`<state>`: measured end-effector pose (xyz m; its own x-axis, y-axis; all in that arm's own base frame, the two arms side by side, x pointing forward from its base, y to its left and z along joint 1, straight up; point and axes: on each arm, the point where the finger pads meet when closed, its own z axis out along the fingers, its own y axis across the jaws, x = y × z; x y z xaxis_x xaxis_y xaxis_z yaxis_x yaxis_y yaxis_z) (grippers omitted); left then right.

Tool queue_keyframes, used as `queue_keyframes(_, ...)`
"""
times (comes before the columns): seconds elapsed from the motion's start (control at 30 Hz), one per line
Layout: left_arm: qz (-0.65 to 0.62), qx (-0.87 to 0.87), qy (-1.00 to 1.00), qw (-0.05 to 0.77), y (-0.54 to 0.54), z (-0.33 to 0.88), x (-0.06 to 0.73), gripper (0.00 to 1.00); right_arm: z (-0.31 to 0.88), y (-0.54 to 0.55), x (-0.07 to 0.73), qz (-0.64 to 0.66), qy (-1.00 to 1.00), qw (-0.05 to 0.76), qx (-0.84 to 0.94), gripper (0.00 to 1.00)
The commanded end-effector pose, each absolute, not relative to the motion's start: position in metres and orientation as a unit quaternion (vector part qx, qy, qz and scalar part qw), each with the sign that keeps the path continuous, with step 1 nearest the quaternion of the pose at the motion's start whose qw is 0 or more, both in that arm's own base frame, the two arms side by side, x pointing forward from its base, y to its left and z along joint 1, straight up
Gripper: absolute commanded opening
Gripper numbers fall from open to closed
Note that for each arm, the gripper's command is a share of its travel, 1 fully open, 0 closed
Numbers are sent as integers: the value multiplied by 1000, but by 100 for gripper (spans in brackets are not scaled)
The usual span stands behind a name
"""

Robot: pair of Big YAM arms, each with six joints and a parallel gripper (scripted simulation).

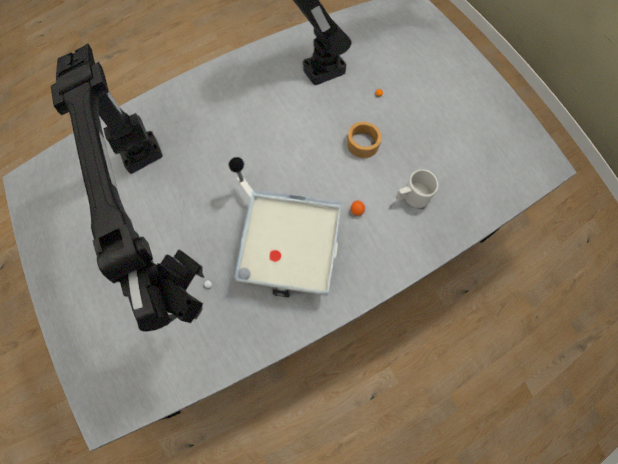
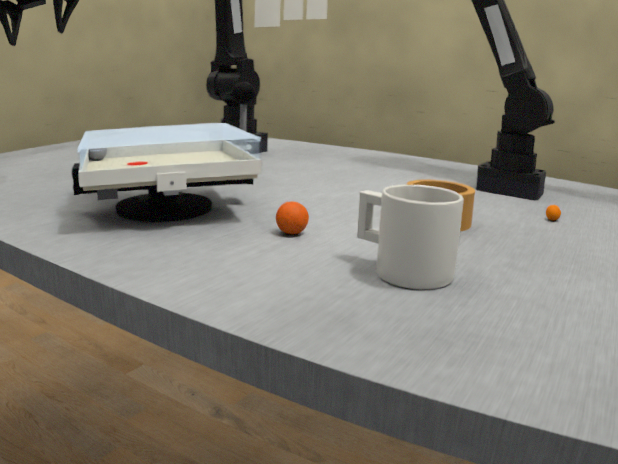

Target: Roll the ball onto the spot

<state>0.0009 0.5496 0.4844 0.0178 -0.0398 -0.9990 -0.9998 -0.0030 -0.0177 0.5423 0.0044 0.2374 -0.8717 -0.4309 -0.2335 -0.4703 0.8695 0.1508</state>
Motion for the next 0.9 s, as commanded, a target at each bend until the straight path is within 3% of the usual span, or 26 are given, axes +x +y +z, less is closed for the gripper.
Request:
queue_keyframes(0.0,503,-503,497,497,545,501,-6,100,250,12,542,97,958,109,-247,100)
queue_keyframes(0.23,503,-503,497,497,545,501,-6,100,247,61,514,83,936,100,-326,100)
queue_keyframes(0.6,503,-503,497,497,545,501,-6,100,208,217,325,24,768,32,-639,100)
queue_keyframes(0.87,503,-503,497,497,545,501,-6,100,195,232,272,-2,658,15,-753,100)
